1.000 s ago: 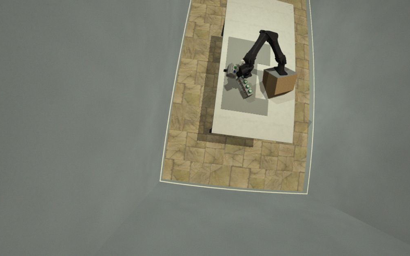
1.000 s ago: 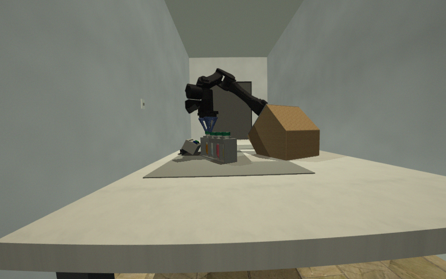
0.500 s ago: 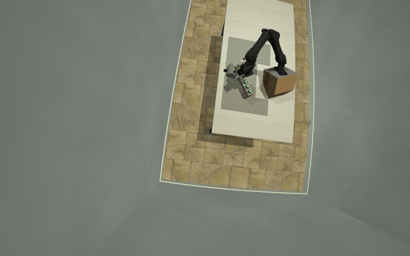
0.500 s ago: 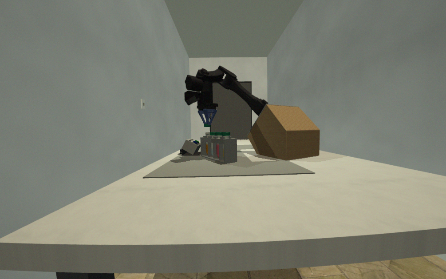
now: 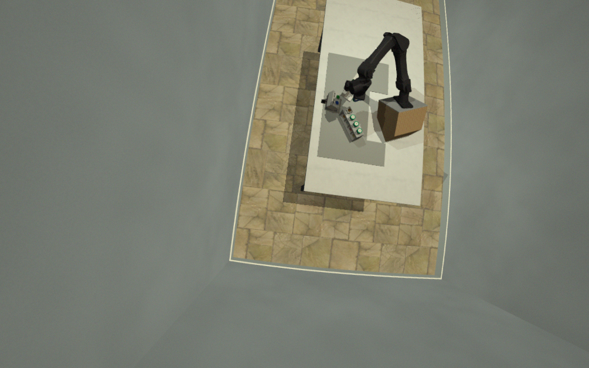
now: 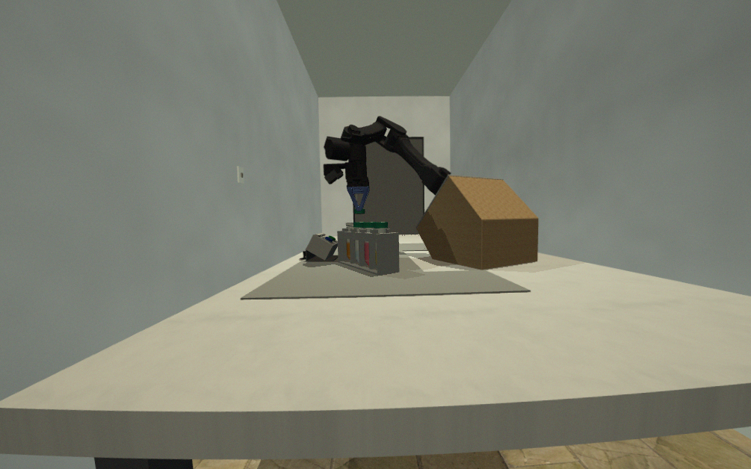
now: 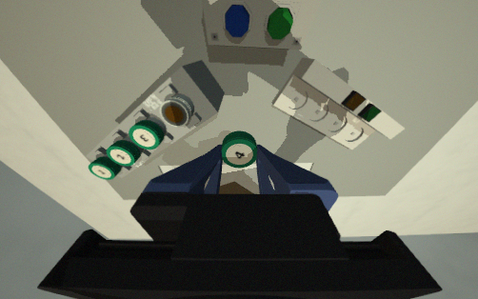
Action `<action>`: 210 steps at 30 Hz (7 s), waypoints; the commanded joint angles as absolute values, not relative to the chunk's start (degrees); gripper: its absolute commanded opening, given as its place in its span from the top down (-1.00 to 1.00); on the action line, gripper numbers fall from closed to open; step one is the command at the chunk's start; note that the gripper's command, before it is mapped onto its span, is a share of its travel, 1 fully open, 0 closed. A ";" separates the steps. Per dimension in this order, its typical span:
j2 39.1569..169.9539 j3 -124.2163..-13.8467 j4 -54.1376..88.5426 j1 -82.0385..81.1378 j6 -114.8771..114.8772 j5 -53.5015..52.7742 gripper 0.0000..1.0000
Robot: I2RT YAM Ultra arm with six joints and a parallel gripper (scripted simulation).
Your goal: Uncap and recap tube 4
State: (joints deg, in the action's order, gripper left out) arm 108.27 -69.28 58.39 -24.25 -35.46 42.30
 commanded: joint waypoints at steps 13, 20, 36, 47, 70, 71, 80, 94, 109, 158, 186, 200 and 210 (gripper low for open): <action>87.57 -57.65 58.89 -15.27 -49.95 43.43 1.00; 76.12 -54.42 58.90 -6.68 -38.39 41.89 1.00; 61.65 -57.76 56.61 14.50 -12.47 35.29 1.00; 61.63 -55.16 56.20 14.93 -12.00 35.10 1.00; 67.01 -47.95 40.62 23.68 -2.82 30.86 1.00; 67.52 -47.36 39.14 24.41 -2.09 30.48 1.00; 72.00 -43.91 28.99 29.08 2.42 27.94 1.00; 76.84 -44.63 18.70 32.10 6.27 25.55 1.00; 77.89 -44.06 18.53 33.08 6.43 25.47 1.00; 80.41 -42.40 15.21 34.37 7.78 24.55 1.00; 70.92 -46.29 28.94 28.96 2.70 28.05 0.06; 63.77 -52.54 46.31 20.81 -5.24 32.43 0.06; 62.91 -57.40 56.31 15.31 -11.01 35.10 0.06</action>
State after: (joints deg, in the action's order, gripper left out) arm 62.96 -55.92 52.80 16.14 -8.86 33.85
